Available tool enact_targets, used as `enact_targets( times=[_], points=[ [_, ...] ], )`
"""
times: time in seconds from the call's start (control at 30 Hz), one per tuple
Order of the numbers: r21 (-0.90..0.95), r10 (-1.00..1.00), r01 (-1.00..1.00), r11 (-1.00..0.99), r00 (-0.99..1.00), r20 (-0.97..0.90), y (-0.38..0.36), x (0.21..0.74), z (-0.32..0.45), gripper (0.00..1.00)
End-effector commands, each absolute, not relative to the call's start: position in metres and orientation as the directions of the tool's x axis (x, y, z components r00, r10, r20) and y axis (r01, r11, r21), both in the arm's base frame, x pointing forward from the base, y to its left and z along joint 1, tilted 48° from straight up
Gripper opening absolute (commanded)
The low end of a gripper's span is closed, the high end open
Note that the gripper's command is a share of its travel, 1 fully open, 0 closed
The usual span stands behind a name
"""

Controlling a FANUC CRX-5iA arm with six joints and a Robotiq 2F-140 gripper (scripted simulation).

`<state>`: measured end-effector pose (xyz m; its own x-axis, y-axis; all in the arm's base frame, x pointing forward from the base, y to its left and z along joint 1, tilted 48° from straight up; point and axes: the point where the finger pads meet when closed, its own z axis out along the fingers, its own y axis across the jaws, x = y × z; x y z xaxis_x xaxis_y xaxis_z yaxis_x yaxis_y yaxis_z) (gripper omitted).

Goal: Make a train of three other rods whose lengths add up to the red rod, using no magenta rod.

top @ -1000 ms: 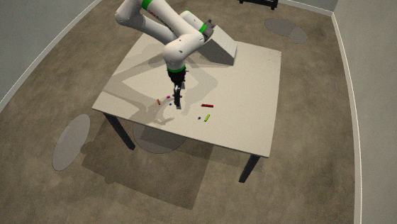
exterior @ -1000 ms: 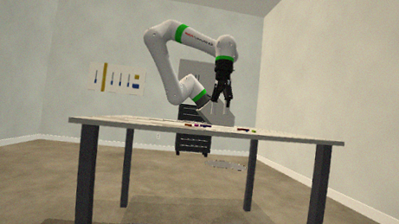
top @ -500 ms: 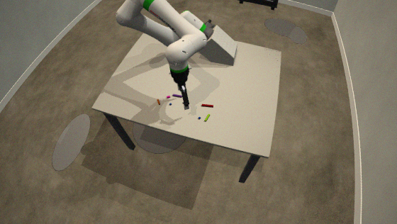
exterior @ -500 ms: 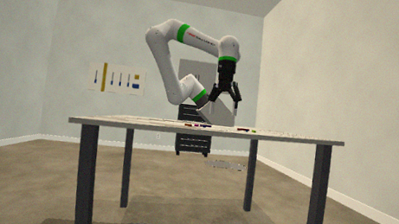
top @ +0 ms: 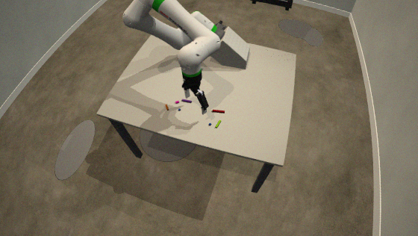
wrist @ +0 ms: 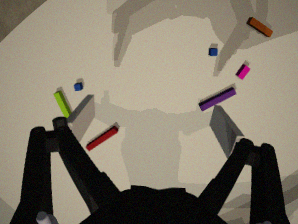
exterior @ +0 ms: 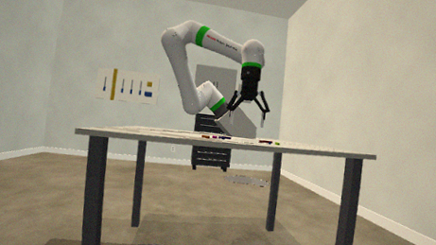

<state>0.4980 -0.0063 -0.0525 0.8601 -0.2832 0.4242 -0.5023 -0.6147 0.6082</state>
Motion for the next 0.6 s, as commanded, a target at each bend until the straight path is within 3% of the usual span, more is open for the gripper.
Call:
enact_targets(
  times=[0.0,0.4,0.57],
  points=[
    [0.670,-0.184,-0.352,-0.653,0.933,0.310,-0.002,0.497,-0.057,1.00],
    [0.735,0.037,-0.031,-0.677,0.996,0.076,0.006,0.496,-0.067,1.00],
    [0.738,0.070,0.017,-0.674,0.997,0.041,0.007,0.495,-0.068,1.00]
  ],
)
